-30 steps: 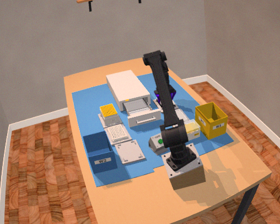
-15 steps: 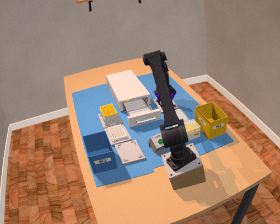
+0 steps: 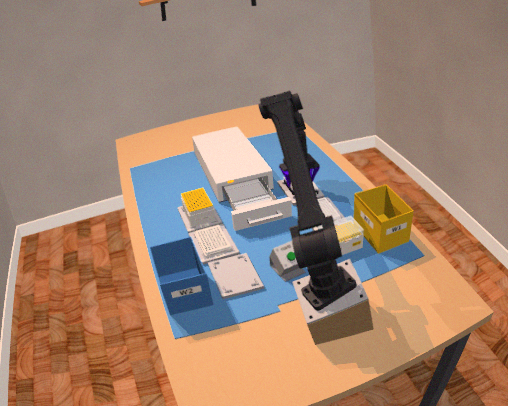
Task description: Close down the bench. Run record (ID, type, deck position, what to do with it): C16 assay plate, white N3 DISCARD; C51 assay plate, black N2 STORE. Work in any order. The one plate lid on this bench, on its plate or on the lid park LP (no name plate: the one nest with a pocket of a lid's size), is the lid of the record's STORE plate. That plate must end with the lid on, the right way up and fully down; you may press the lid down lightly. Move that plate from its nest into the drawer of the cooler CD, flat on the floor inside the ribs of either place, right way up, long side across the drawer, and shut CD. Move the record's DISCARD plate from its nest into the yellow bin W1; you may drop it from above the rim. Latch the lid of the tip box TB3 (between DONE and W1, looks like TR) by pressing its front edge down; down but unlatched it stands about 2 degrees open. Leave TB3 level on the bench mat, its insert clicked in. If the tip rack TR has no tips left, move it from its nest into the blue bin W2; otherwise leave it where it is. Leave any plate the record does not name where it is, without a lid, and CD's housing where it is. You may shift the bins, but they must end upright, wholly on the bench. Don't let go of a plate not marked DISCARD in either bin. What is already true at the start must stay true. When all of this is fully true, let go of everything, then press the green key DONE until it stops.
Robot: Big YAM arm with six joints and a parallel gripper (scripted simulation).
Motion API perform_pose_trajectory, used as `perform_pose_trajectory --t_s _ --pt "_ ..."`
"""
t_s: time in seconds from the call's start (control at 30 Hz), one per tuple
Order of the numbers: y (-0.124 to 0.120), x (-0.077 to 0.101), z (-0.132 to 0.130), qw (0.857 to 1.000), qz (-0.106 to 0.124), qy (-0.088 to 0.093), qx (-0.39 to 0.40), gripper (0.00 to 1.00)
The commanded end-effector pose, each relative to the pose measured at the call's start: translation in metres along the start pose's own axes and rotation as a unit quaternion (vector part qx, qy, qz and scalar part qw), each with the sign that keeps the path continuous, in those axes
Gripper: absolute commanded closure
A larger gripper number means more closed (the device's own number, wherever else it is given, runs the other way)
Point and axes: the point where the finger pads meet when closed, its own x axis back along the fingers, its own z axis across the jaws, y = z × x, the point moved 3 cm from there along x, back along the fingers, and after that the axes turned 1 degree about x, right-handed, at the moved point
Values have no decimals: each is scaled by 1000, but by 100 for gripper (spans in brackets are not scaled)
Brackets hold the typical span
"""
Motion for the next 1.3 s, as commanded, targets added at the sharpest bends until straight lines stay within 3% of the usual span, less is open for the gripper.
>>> perform_pose_trajectory --t_s 0.0,0.07,0.27,0.4,0.53,0.73,0.77,1.27 --pt "28 17 1 999 -32 -9 8 100" --pt "30 24 1 999 -36 -10 9 100" --pt "28 14 1 999 -32 -9 8 100" --pt "31 20 1 999 -38 -10 9 100" --pt "28 12 0 999 -33 -9 7 100" --pt "30 15 2 999 -36 -10 9 100" --pt "29 16 1 999 -35 -10 9 0" --pt "29 16 1 999 -35 -10 8 0"
